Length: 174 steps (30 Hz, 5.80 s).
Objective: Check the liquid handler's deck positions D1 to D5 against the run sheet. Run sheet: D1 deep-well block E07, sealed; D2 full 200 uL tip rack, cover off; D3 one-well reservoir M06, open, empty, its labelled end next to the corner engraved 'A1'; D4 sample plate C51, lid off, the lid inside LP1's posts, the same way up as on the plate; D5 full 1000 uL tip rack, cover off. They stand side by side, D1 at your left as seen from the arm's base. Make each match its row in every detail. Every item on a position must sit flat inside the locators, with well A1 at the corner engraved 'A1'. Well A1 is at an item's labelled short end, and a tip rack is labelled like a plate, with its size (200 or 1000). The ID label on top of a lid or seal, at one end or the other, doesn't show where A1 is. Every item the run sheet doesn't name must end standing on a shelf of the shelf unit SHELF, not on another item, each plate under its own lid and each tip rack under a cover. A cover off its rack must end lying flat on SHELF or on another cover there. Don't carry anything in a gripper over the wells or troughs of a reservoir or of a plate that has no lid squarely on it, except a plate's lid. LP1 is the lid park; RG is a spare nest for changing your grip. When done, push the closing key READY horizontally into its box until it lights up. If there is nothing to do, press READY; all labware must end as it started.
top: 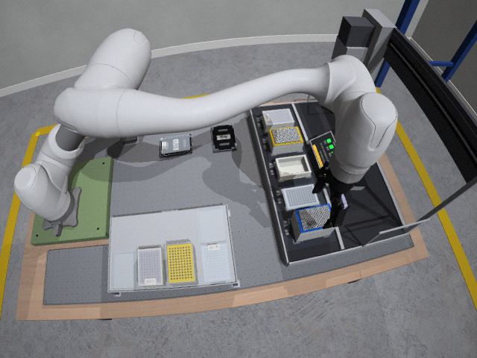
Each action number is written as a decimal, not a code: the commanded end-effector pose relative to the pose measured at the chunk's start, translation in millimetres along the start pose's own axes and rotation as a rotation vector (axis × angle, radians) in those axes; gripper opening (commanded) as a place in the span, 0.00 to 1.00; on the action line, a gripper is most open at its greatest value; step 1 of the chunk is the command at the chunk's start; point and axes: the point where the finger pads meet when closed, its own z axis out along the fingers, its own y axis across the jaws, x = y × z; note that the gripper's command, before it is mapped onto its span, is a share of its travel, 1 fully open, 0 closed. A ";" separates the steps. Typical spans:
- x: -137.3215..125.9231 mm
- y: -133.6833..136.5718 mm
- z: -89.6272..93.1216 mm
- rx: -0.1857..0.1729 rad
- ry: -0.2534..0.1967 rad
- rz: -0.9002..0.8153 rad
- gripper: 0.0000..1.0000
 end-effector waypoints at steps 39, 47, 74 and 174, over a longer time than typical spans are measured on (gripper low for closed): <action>0.4 0.0 56.6 0.000 0.002 0.000 0.79; 0.4 0.0 70.0 0.000 0.002 0.000 0.79; 0.4 0.0 108.3 0.000 0.002 0.000 0.79; 0.3 0.0 37.5 0.000 0.002 0.000 0.10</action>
